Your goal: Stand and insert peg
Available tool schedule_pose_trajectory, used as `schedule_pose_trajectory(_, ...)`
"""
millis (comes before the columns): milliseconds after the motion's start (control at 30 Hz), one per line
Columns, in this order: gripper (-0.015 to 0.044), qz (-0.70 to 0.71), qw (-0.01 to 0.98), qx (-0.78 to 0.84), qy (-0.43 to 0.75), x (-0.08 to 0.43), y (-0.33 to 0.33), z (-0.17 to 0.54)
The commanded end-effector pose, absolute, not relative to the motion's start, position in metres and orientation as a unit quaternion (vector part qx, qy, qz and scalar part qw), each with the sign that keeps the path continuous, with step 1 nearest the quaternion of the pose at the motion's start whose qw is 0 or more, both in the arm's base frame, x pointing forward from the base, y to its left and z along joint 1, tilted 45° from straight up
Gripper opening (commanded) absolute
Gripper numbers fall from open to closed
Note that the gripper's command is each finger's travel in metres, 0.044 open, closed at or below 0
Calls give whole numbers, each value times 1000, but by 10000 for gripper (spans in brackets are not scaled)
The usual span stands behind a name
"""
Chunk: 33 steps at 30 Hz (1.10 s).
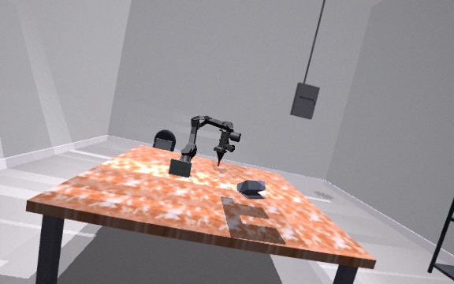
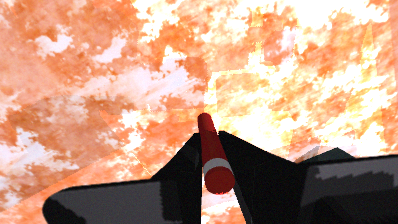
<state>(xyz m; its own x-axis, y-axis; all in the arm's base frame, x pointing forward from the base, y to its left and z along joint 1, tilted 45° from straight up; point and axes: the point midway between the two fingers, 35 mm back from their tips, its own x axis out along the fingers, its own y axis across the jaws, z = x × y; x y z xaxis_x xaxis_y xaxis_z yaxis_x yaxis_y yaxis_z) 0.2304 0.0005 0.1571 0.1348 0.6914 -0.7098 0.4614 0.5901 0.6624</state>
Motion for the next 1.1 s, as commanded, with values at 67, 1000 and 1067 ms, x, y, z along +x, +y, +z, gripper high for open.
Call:
schedule_pose_trajectory(67, 0, 91, 610, 442, 651, 231, -7, 162)
schedule_pose_trajectory(1000, 0, -20, 626, 447, 639, 273, -55, 139)
schedule_pose_trajectory(1067, 0, -28, 627, 448, 637, 276, -59, 137)
